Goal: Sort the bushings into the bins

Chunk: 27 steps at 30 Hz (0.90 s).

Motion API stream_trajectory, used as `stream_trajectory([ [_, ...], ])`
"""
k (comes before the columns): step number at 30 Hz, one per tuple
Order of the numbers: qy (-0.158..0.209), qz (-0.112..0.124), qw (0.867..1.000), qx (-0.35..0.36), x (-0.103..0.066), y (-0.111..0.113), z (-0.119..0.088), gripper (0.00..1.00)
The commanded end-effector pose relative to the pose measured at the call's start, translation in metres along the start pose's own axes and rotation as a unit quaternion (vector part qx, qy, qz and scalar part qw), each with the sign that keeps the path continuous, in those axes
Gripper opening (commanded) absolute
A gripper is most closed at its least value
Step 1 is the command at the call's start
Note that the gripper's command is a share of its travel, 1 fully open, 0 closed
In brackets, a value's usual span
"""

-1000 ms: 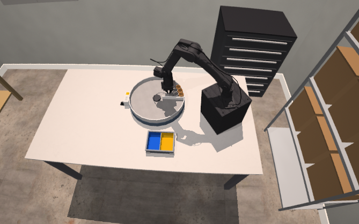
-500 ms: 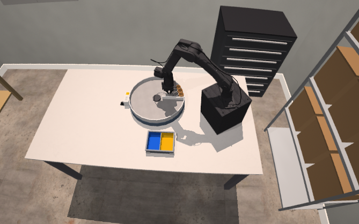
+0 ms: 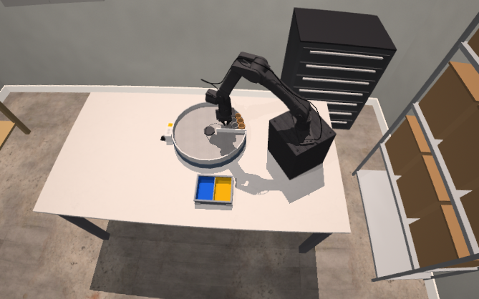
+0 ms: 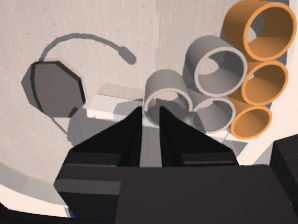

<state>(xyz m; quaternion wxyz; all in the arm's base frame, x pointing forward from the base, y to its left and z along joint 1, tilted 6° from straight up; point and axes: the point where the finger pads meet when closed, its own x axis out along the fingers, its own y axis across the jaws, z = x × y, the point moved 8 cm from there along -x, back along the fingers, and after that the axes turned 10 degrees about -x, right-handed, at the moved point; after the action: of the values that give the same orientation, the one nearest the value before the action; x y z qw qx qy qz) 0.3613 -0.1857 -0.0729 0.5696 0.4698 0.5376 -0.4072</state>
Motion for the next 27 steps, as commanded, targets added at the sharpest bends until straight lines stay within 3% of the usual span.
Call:
stream_trajectory([
  [1, -0.011, 0.005, 1.0, 0.001, -0.008, 0.004, 0.004, 0.14],
  [17, -0.011, 0.005, 1.0, 0.001, -0.008, 0.004, 0.004, 0.14],
  [27, -0.014, 0.007, 1.0, 0.0, 0.008, 0.008, 0.006, 0.14],
])
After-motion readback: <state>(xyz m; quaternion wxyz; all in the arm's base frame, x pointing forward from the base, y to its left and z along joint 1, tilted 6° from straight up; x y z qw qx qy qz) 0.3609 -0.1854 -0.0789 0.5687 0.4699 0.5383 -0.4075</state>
